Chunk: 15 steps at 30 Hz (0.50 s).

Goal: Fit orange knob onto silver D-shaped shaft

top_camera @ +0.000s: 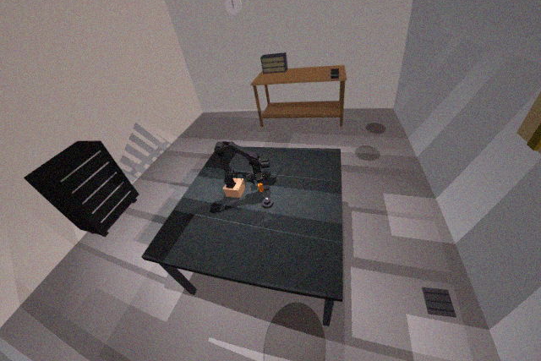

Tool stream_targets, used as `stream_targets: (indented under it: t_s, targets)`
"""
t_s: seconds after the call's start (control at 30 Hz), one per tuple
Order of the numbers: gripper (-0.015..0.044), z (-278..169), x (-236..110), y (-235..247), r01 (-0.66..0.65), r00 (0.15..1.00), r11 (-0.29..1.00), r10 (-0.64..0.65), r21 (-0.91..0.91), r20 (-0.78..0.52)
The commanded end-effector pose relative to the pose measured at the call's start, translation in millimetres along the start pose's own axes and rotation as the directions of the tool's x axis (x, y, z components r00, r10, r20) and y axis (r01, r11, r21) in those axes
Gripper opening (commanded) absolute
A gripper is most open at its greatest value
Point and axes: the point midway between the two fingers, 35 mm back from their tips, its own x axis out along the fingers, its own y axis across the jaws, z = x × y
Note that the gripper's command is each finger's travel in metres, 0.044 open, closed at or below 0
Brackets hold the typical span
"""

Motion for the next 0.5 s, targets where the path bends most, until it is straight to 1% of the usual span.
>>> stream_targets:
  t_s: [0.0,0.47]
  targets:
    - [0.044,0,6,-3,0.008,1.0,1.0,-0.008,0.007,0.003]
    - [0.044,1,27,-1,0.007,1.0,1.0,-0.007,0.007,0.003]
